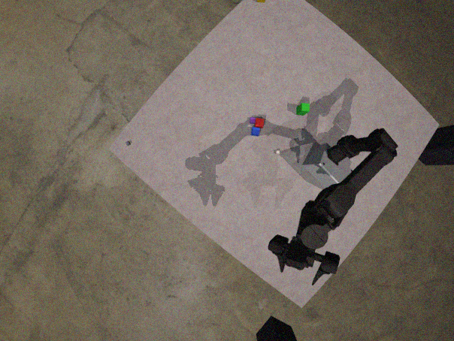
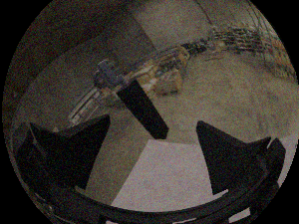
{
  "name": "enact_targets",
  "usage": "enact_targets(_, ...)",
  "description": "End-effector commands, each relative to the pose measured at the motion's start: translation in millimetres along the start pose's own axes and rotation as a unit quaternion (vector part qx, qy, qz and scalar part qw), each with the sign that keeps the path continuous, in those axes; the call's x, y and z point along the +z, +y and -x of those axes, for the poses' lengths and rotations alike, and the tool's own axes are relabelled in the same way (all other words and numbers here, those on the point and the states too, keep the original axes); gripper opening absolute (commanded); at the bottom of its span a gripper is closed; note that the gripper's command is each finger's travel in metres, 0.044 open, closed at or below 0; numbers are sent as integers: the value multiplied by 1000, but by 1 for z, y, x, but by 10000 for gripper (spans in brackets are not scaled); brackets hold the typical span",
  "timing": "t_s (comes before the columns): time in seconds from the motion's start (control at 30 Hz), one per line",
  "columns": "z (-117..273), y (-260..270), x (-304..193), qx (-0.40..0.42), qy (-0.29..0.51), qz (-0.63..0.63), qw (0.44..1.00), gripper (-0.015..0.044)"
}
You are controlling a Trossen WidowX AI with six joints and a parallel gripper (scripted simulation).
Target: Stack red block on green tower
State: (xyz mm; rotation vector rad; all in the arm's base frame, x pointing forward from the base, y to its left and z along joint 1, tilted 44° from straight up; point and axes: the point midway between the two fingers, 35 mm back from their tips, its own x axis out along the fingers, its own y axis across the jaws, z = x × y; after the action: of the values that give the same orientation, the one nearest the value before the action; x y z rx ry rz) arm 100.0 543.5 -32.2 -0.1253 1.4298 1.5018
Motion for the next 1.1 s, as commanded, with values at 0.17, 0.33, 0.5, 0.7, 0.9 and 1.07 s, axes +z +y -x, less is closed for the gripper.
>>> enact_targets(0.17,83,-135,-16,-197,-2,-103,975,440)
enact_targets(0.33,141,-199,-43,-300,15,-165,939,440)
enact_targets(0.5,199,-247,-81,-377,46,-217,899,440)
enact_targets(0.7,250,-279,-121,-436,85,-261,857,440)
enact_targets(0.9,321,-302,-188,-509,161,-316,784,440)
enact_targets(1.07,381,-304,-247,-552,240,-352,717,440)
